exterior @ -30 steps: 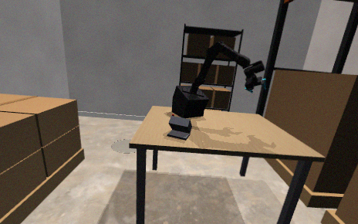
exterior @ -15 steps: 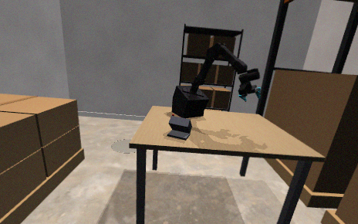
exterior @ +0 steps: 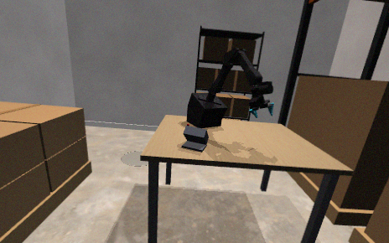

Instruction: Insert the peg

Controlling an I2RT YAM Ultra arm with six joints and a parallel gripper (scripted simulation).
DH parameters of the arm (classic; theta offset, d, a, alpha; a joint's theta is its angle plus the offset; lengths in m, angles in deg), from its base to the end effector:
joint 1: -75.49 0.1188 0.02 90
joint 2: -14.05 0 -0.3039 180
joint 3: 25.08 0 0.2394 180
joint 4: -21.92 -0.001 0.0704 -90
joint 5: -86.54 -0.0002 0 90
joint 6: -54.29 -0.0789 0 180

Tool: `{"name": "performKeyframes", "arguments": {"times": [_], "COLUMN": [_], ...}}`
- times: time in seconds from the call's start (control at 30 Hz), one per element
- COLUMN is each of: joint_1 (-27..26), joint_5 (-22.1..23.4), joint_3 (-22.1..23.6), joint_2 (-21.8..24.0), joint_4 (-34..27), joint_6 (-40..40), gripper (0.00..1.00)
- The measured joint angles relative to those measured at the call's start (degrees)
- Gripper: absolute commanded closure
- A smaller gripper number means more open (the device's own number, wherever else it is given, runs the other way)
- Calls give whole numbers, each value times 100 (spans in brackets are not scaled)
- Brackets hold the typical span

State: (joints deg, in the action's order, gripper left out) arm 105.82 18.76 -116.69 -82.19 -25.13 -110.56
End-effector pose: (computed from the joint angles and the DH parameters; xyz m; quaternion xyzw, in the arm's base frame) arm 0.3128 0.2187 0.2889 0.2926 0.8818 0.3664 0.0511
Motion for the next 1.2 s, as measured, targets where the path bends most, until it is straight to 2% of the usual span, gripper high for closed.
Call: {"name": "performKeyframes", "arguments": {"times": [0.27,0.63,0.83,1.2], "joint_1": [-529,-1556,-1893,-2944], "joint_5": [-15,-22,-26,-31], "joint_3": [179,603,710,1147], "joint_2": [-20,-234,-240,-452], "joint_4": [90,155,249,319], "joint_6": [660,1735,2227,3335], "gripper": [0,0,0,0]}}
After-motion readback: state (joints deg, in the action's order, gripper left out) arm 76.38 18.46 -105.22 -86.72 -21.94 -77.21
